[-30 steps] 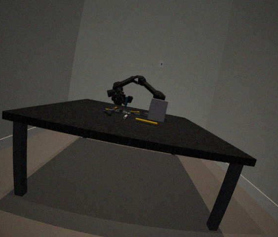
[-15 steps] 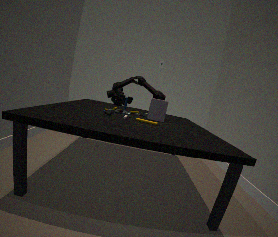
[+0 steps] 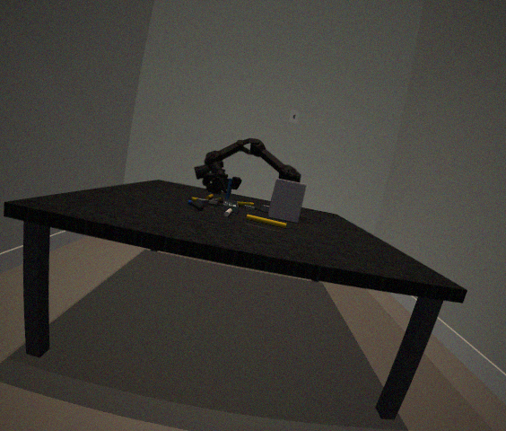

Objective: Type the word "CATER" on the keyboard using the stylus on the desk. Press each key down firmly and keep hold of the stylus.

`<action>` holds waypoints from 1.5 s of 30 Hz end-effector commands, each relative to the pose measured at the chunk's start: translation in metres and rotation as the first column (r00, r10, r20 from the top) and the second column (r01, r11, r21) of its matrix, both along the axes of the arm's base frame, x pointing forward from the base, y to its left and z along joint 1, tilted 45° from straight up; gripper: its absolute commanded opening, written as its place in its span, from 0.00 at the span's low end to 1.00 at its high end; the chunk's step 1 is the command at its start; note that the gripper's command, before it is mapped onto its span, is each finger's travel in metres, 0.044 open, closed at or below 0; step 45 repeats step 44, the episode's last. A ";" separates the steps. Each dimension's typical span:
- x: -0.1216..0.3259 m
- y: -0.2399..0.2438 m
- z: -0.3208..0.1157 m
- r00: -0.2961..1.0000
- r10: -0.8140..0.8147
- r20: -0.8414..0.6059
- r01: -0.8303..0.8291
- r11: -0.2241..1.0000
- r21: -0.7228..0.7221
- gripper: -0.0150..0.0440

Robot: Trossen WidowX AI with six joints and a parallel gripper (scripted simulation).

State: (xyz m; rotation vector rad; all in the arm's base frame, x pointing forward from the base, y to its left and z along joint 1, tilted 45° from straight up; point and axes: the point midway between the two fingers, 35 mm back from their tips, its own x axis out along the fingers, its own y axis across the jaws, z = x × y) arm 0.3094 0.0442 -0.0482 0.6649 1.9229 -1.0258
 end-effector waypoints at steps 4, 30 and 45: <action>0.000 -0.002 -0.003 1.000 0.004 -0.003 -0.004 1.000 -0.001 0.39; -0.006 0.023 0.022 1.000 0.004 -0.004 -0.004 1.000 0.001 0.39; -0.006 0.022 0.019 1.000 0.012 -0.006 -0.012 1.000 0.000 0.39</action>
